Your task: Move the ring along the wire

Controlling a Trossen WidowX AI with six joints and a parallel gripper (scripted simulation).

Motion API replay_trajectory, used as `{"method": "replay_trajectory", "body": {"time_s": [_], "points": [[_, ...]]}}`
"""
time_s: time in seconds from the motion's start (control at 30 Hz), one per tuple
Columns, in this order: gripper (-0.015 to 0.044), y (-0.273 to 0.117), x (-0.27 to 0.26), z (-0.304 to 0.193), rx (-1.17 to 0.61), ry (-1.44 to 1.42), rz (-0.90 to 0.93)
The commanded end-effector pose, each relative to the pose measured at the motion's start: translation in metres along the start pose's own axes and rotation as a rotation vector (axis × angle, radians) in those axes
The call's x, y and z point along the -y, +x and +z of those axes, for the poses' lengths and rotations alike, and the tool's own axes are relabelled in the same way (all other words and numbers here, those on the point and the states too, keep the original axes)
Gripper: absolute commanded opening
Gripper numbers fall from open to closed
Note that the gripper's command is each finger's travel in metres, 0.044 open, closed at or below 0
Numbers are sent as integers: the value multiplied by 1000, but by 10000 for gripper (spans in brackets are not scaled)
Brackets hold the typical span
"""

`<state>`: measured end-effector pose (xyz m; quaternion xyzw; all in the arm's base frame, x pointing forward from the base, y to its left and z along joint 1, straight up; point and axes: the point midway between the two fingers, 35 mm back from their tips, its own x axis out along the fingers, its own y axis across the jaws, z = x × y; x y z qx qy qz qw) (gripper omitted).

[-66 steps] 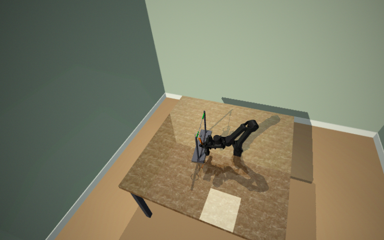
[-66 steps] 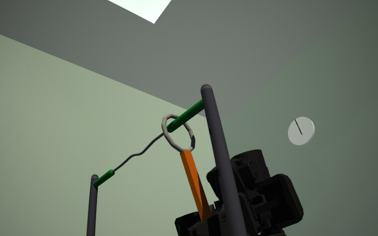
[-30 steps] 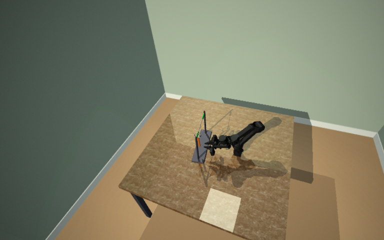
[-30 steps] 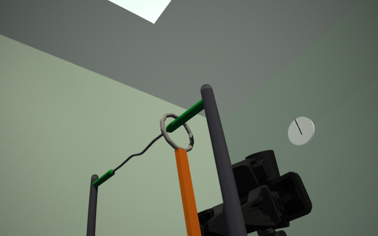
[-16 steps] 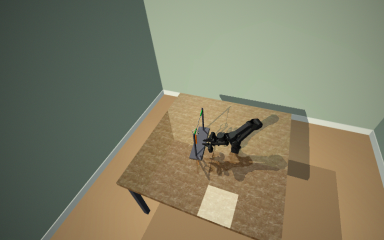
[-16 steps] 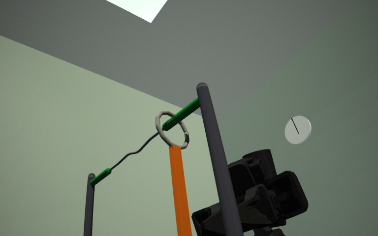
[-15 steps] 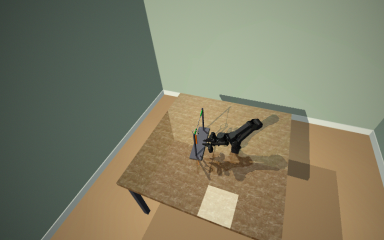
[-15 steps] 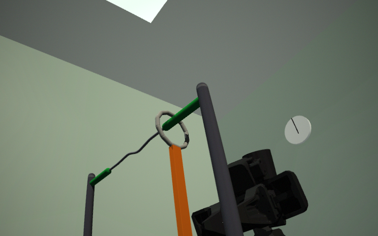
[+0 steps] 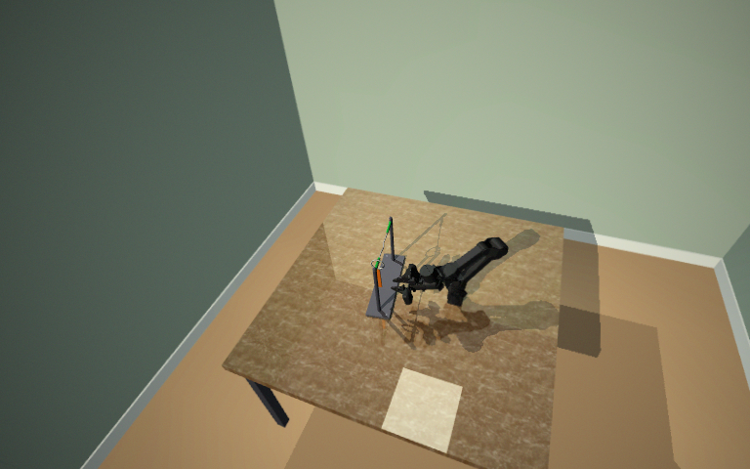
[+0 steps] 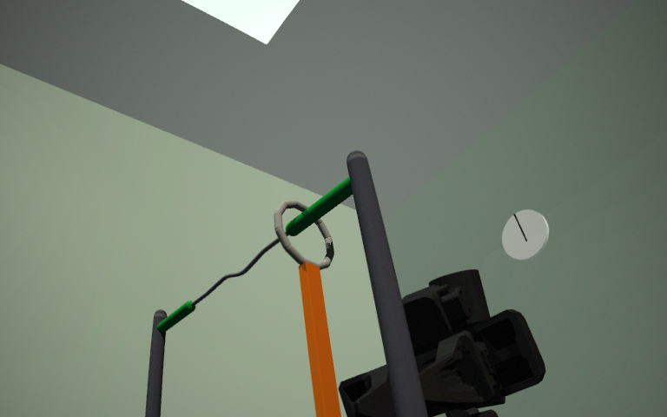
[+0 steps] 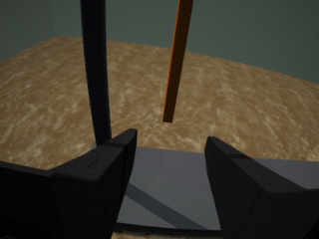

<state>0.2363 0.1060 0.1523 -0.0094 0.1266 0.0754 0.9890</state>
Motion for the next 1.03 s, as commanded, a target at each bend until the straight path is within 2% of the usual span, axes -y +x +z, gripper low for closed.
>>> {"method": "replay_trajectory", "body": {"time_s": [0.0, 0.13, 0.23, 1.0], "points": [[265, -15, -1, 2, 5, 8, 1], [370, -40, 3, 1, 7, 6, 1], [440, -44, 4, 1, 8, 5, 1], [440, -44, 4, 1, 8, 5, 1]]}}
